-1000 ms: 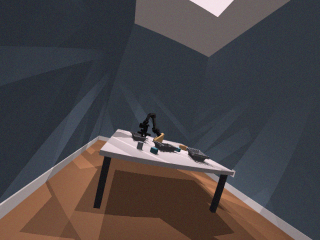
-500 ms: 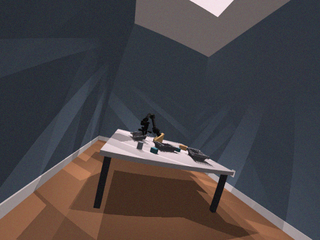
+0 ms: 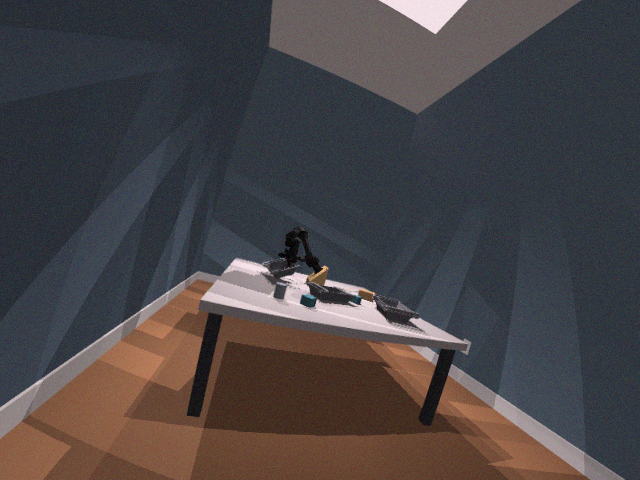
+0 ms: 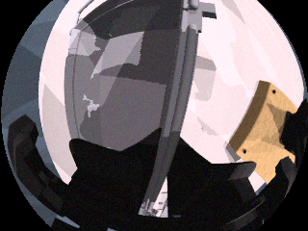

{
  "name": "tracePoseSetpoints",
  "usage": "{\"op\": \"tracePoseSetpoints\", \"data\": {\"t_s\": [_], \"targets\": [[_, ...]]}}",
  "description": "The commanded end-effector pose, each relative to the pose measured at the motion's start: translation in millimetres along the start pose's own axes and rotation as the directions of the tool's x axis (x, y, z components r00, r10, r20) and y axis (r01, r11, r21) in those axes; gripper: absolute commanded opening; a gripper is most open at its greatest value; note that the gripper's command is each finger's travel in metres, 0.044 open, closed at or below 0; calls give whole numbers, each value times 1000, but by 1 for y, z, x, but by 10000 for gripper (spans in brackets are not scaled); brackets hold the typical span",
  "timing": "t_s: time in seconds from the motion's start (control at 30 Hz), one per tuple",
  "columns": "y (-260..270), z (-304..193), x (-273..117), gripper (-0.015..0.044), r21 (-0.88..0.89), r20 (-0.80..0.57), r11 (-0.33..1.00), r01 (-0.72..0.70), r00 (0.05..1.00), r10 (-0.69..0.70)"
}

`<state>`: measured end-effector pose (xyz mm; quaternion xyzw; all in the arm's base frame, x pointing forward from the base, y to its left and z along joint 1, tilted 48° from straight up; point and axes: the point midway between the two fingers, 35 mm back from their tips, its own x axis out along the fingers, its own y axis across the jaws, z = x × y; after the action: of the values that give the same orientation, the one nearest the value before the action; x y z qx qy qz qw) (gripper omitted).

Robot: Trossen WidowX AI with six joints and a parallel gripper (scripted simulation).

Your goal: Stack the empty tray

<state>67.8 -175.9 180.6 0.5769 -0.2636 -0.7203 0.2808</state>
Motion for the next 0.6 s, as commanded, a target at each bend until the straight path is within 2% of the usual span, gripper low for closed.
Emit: {"op": "tracePoseSetpoints", "data": {"t_s": [0.0,0.57], "targets": [[7,0,-8,0,16,-6,1000,-19,1000,19],[53,-6,-54,0,17,-7,1000,-17,1000,17]]}}
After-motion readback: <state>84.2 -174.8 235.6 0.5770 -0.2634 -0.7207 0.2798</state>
